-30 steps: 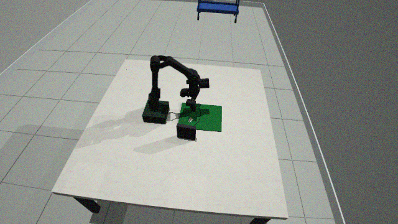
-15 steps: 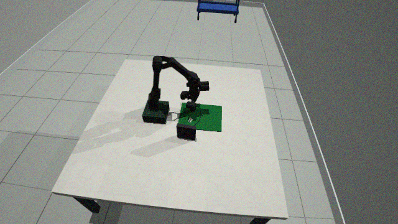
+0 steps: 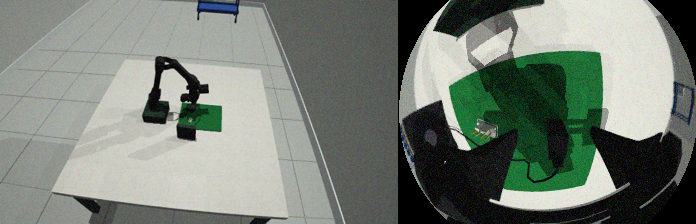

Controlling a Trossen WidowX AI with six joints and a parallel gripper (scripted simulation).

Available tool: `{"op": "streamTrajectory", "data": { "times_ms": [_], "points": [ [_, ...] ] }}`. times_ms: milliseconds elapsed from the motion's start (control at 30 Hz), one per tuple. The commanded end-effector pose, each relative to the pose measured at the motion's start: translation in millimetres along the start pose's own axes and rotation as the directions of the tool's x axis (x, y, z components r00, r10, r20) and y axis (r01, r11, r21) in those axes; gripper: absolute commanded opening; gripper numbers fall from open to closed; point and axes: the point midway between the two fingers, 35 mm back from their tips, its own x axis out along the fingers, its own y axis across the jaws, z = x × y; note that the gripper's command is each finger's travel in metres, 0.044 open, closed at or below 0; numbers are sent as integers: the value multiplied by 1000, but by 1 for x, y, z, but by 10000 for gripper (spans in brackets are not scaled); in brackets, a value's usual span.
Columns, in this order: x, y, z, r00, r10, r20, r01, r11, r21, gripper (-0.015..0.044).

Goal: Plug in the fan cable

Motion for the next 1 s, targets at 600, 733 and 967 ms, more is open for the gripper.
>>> {"op": "streamTrajectory", "data": {
  "times_ms": [600,733,967],
  "points": [
    [3,0,1,1000,1,2,-1,1000,0,20],
    [3,0,1,1000,1,2,-1,1000,0,0],
    [-47,0,0,1000,-3,3,3,1000,-3,0]
  ]
}}
